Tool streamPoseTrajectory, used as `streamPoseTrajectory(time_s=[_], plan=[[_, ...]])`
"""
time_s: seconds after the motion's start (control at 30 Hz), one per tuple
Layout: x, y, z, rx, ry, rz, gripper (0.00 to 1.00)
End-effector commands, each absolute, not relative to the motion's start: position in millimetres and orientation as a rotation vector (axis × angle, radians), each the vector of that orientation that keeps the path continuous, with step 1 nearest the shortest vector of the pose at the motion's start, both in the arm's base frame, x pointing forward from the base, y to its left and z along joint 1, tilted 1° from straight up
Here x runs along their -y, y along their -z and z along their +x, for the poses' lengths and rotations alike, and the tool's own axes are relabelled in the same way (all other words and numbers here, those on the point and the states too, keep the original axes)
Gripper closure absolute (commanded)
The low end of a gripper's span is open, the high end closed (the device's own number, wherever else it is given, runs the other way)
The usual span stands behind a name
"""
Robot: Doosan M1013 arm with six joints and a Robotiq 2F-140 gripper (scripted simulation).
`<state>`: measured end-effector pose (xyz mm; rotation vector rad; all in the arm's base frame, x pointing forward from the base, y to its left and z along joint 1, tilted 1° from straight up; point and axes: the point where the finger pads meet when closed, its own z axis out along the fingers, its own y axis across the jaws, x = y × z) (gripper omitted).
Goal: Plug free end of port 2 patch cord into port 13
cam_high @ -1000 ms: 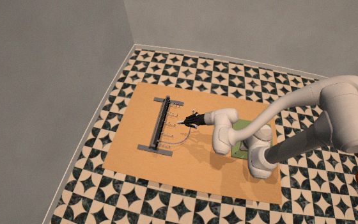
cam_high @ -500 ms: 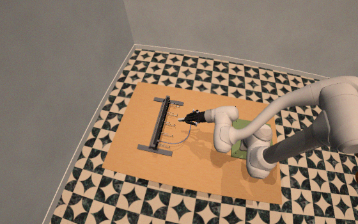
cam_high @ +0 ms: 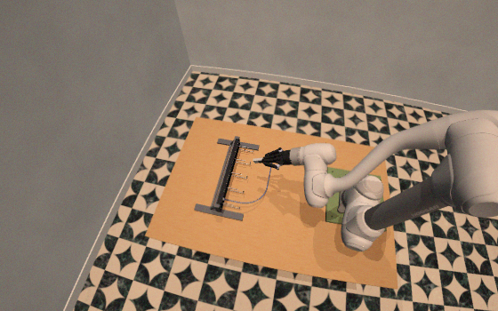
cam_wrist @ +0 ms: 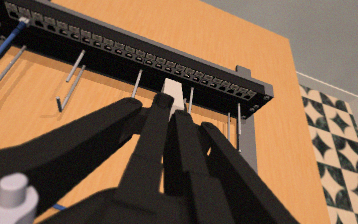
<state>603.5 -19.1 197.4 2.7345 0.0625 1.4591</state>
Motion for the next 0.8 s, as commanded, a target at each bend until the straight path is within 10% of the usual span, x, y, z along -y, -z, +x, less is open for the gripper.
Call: streamPoseTrajectory(time_s=[0.0, 0.77], plan=[[31, -198, 605, -0.102, -1.464, 2.790, 1.00], [35, -164, 655, -0.102, -1.464, 2.790, 1.00]])
